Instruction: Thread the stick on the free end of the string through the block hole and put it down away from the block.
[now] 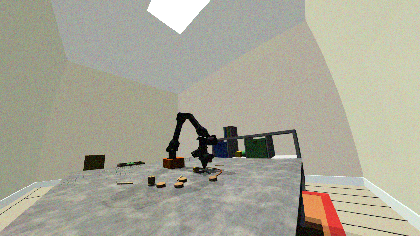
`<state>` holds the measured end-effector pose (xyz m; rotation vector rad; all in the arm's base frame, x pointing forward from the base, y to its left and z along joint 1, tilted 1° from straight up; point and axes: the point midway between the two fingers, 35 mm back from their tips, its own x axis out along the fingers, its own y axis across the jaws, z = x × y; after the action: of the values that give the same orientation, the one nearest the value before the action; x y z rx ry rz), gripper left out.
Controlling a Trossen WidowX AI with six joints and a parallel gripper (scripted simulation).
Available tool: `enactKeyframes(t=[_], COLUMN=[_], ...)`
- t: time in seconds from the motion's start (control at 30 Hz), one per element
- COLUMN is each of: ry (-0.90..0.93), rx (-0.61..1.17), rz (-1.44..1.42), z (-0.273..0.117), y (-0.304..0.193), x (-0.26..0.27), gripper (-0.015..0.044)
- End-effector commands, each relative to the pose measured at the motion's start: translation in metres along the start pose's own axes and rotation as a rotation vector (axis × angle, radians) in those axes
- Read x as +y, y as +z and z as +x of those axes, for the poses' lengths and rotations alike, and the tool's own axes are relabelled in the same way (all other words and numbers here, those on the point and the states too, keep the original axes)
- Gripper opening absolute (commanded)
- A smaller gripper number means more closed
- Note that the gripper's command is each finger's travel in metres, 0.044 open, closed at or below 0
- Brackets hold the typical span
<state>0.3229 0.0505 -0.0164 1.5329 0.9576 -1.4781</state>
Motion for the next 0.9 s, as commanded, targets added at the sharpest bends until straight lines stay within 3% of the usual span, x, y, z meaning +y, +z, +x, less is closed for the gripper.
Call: enactKeyframes(t=[0.0,0.73,0.87], ry=[0.001,0.001,0.0], rx=[0.007,0.006,-0.002], rz=[-0.002,-0.002,0.001], z=[-0.002,-0.001,0.0], y=[0.007,0.038,0.036], x=[-0.001,-0.001,0.0], gripper=[0.0,0.0,0.0105])
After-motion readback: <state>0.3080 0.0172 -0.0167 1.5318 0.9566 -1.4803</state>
